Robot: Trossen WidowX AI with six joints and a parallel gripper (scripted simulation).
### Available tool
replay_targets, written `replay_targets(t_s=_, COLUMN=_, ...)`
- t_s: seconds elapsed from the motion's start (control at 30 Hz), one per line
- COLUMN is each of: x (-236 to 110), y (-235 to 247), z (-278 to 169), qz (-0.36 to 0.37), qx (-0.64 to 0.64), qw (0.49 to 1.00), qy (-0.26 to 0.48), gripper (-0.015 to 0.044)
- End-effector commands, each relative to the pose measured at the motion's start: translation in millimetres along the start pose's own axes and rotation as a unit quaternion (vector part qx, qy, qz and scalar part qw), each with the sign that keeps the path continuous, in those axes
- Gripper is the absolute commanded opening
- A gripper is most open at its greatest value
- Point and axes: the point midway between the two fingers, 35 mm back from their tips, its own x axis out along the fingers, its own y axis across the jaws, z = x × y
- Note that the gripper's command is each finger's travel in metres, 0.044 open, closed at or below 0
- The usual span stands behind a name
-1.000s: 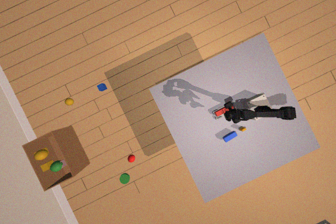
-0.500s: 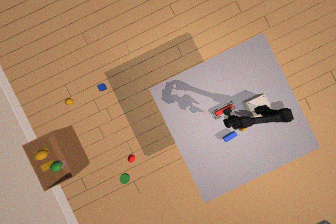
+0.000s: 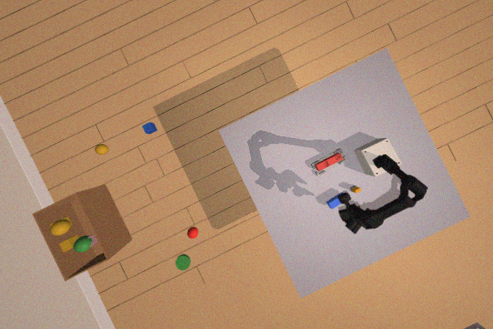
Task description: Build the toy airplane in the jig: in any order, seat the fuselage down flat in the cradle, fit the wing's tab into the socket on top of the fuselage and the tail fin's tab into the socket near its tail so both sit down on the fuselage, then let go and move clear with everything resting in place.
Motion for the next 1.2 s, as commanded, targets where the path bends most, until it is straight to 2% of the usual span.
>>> replay_targets(t_s=0.0, x=3, y=5, z=1, qz=-0.001, qx=0.016, qw=1.000, qy=0.003, gripper=0.0440)
replay_targets(t_s=0.1, x=6, y=5, z=1, qz=-0.001, qx=0.016, qw=1.000, qy=0.003, gripper=0.0440)
replay_targets(t_s=0.23, x=38, y=4, z=1, qz=-0.002, qx=0.016, qw=1.000, qy=0.003, gripper=0.0440)
replay_targets(t_s=1.17, x=81, y=4, z=1, qz=-0.002, qx=0.016, qw=1.000, qy=0.003, gripper=0.0440)
